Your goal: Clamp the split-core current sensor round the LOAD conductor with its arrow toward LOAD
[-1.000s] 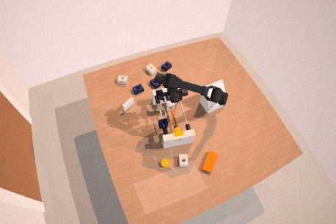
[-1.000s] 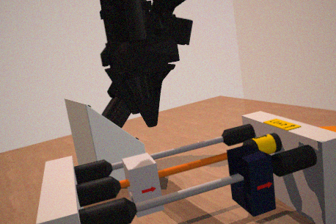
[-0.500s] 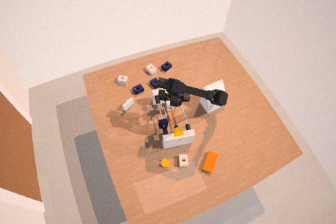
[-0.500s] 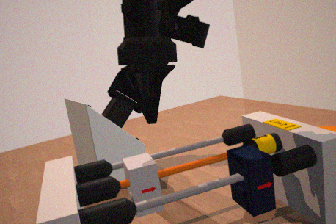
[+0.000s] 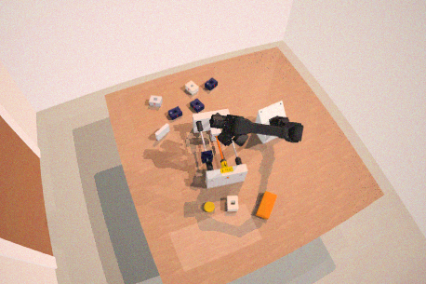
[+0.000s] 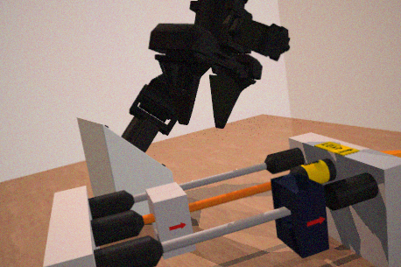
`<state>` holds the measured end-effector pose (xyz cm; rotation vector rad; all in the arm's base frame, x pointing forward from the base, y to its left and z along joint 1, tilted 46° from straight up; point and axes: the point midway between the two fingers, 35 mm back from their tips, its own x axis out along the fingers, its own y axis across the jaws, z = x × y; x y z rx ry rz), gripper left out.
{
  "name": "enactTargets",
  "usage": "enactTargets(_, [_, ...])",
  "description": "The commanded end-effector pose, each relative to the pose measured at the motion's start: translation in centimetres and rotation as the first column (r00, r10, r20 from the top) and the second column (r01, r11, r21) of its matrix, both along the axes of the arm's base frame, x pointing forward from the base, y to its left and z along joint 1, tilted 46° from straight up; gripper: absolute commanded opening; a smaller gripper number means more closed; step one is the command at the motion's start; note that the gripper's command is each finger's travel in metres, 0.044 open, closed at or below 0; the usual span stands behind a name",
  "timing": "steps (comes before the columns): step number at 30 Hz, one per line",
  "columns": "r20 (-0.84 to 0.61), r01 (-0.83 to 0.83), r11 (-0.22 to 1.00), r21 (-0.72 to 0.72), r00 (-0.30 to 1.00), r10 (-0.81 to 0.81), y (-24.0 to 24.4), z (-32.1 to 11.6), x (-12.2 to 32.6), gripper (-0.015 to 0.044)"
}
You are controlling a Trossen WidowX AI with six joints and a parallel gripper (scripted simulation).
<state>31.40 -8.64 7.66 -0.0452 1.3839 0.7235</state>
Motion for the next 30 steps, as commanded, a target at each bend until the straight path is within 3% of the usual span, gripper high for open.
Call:
enactTargets(1, [-0.038, 0.582, 0.778, -0.236, 0.795, -0.605, 2.8, 2.6, -2.6, 0.0440])
enactTargets(13, [0.046, 0.907, 0.358, -0.221, 0.376, -0.925, 4.2, 4.0, -4.4, 0.0440])
enactTargets(23, [0.023, 0.991, -0.069, -0.112, -0.067, -0.998, 4.9, 4.8, -5.6, 0.0440])
enactTargets(30, [0.019, 0.991, -0.086, -0.107, -0.084, -0.996, 4.9, 4.8, -5.6, 0.0440])
